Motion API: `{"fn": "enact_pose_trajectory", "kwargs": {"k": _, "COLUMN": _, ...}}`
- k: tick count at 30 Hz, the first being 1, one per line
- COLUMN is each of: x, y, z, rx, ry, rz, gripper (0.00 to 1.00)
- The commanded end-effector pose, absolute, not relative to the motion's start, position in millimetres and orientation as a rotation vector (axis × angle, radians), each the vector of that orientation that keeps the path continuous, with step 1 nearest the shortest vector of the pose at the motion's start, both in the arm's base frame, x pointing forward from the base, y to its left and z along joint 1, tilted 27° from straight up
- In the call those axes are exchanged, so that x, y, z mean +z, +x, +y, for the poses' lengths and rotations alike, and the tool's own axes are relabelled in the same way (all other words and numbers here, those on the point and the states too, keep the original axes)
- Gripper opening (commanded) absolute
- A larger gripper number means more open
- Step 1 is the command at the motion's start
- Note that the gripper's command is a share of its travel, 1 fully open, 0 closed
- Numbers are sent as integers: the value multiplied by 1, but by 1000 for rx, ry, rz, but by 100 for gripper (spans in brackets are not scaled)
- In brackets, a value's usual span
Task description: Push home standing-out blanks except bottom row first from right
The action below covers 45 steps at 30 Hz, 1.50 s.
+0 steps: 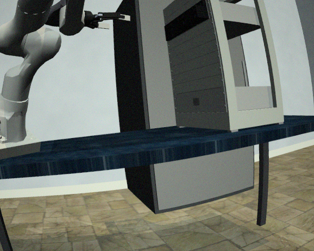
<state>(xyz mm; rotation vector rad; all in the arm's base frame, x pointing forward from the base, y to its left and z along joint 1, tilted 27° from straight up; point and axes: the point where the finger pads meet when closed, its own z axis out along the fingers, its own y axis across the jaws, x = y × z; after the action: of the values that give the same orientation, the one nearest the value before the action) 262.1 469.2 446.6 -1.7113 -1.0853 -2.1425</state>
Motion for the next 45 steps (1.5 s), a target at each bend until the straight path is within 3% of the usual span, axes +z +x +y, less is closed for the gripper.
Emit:
{"fn": "enact_pose_trajectory", "kwargs": {"k": 1, "x": 454, "y": 268, "z": 461, "rx": -2083, "ry": -1717, "rz": -879, "gripper": 100}}
{"fn": "enact_pose_trajectory", "kwargs": {"k": 45, "x": 490, "y": 332, "z": 351, "rx": -1705, "ry": -1570, "rz": 98, "gripper": 100}}
